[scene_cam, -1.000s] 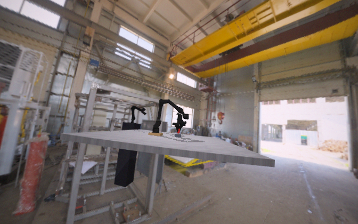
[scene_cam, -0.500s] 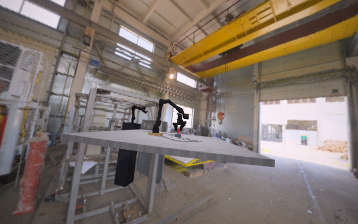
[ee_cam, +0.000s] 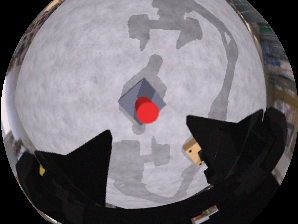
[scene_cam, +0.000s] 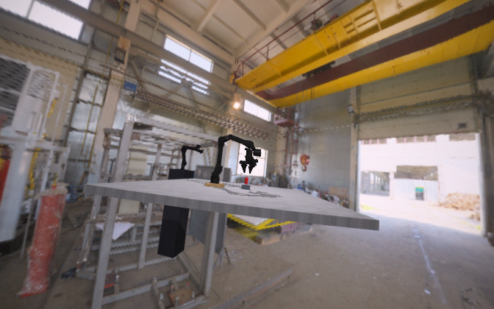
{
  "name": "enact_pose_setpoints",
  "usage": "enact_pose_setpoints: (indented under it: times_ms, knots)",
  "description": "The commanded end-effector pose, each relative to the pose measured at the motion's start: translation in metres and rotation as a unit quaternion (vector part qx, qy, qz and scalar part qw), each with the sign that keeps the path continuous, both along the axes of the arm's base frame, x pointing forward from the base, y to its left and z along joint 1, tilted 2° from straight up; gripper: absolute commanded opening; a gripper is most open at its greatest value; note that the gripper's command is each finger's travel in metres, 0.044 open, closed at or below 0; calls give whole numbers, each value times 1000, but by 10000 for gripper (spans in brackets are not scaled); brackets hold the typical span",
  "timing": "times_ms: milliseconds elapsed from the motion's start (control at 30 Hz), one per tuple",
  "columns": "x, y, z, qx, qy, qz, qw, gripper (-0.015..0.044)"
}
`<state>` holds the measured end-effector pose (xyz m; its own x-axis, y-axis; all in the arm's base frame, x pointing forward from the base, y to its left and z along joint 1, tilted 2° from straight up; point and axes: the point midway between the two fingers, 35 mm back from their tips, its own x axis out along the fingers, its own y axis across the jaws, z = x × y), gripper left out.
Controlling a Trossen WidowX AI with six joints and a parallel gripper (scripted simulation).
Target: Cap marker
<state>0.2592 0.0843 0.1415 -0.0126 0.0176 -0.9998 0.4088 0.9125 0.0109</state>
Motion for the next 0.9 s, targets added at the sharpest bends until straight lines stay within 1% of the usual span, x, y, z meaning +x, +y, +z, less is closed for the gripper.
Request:
enact_pose_setpoints:
  times_ms: [0,67,133,400,867]
  knots:
    - [-1,-2,-1,2,-1,116,993,309]
    - [-1,-3,-4,4,-3,206,979,256]
    - [0,-3,-6,5,-4,262,965,204]
    - [0,-3,-6,5,-4,268,963,0]
    - [0,-3,-9,5,-4,268,963,0]
